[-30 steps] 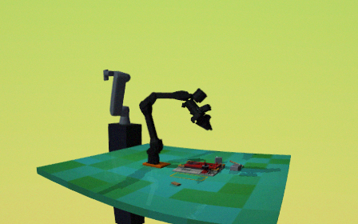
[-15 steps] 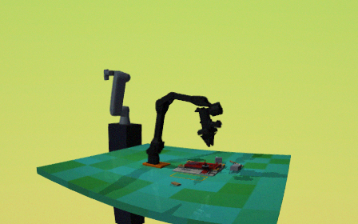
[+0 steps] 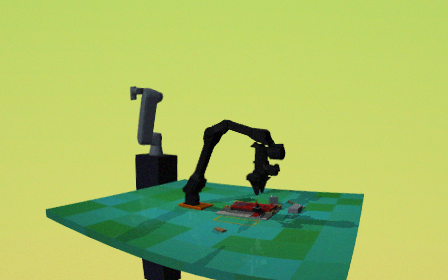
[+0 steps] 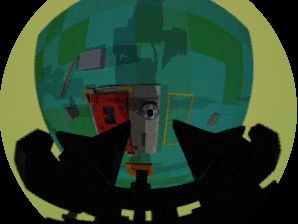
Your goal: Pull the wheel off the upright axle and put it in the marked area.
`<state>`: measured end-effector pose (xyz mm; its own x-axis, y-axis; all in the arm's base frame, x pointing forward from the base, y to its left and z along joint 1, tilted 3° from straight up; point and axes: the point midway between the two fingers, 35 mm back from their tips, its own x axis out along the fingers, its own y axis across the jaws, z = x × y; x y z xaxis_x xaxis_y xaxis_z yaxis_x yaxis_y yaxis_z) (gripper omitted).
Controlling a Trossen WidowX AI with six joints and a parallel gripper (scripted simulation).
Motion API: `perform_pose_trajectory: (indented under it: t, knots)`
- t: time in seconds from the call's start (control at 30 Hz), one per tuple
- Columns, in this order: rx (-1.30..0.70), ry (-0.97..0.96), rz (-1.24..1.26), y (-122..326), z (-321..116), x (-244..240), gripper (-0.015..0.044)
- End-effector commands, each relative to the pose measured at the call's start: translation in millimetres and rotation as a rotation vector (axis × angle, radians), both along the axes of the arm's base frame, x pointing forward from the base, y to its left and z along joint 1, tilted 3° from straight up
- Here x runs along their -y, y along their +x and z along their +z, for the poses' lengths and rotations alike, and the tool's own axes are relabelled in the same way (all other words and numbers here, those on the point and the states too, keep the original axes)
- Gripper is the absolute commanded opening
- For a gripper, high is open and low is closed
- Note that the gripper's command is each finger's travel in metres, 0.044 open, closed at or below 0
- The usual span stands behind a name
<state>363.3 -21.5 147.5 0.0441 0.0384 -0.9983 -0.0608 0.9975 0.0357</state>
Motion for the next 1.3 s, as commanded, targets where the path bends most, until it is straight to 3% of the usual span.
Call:
perform_pose_trajectory:
  t: [0.0, 0.8, 0.93, 1.2, 1.27]
  knots:
    - [-0.005, 0.004, 0.0, -5.1, -0.4, 2.9, 0.03]
    - [-0.005, 0.004, 0.0, -3.4, -75.2, -2.3, 0.03]
    - [-0.009, 0.001, 0.003, -3.6, -71.7, -1.4, 0.0195]
    - [-0.009, 0.001, 0.003, -3.6, -71.7, -1.4, 0.0142]
    - [-0.009, 0.001, 0.003, -3.6, -71.6, -1.4, 0.0089]
